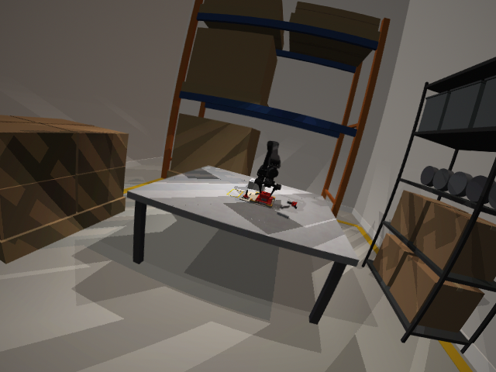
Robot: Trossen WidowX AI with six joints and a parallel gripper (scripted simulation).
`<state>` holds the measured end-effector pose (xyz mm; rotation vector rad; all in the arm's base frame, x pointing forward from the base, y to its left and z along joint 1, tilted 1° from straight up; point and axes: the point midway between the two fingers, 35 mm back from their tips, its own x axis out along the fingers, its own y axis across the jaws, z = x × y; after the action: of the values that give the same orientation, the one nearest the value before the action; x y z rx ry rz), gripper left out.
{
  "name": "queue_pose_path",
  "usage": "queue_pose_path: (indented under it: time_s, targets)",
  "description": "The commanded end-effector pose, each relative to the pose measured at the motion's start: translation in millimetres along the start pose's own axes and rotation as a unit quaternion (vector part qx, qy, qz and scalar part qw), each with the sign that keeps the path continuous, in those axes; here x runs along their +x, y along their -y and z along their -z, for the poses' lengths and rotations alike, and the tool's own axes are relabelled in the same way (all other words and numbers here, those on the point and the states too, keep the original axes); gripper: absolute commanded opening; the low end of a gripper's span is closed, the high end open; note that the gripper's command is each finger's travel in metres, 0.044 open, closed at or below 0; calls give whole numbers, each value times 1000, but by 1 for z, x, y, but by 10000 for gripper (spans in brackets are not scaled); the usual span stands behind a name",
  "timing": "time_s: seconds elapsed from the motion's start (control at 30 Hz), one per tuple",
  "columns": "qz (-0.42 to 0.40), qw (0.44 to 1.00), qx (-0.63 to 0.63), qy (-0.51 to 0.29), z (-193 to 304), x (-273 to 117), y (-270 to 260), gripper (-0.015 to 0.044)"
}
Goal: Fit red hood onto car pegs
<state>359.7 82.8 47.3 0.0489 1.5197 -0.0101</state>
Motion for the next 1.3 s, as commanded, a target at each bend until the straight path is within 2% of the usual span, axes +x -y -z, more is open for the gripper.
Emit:
queue_pose_path:
  time_s: [0.0, 0.67, 1.27]
  targets:
    - [0, 1000, 0, -3, 1, 4, 0, 0]
    - [0, 1000, 0, -3, 1, 14, 0, 0]
    - [0, 1000, 0, -1, 1, 6, 0, 0]
